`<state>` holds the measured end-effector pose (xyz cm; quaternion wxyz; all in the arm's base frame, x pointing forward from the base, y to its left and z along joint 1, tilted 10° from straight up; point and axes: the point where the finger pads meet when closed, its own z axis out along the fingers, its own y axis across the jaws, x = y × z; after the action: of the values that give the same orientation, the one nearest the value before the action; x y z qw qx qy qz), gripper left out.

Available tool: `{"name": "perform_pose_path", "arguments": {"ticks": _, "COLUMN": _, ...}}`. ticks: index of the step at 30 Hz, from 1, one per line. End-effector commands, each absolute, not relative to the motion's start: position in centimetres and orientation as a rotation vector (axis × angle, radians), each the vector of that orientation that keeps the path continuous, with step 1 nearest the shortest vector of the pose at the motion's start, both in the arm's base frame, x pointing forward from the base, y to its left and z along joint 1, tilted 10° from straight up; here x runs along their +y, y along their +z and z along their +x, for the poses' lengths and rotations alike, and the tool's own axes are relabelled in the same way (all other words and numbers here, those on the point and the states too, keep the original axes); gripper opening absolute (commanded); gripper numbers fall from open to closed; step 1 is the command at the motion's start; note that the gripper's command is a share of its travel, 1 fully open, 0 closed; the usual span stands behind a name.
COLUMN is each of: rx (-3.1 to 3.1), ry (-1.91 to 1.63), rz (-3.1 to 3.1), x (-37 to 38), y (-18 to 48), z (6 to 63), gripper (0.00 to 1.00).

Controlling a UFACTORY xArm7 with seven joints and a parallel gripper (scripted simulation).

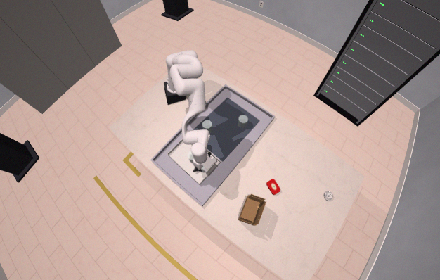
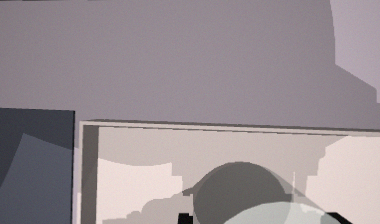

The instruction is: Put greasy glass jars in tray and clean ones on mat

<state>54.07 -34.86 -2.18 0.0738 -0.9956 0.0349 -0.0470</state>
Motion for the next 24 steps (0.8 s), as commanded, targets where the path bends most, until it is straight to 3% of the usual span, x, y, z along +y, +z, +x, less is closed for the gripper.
{"name": "perform_pose_path", "arguments": {"ticks": 1, "rx": 0.106, "ry": -0.15, "rz": -2.993, "x": -35.03, "y": -2.22, "z": 54.26, "gripper": 0.0}}
{"name": "perform_pose_path", "arguments": {"ticks": 11, "rx": 0.106, "ry": -0.15, "rz": -2.993, "x": -34.95, "y": -2.74, "z": 54.32, "gripper": 0.0}}
{"name": "perform_pose_path", "arguments": {"ticks": 12, "rx": 0.106, "ry": -0.15, "rz": -2.993, "x": -34.95, "y": -2.74, "z": 54.32, "gripper": 1.0}}
{"name": "perform_pose_path", "arguments": {"ticks": 24, "rx": 0.106, "ry": -0.15, "rz": -2.993, "x": -34.95, "y": -2.74, "z": 54.32, "gripper": 1.0}}
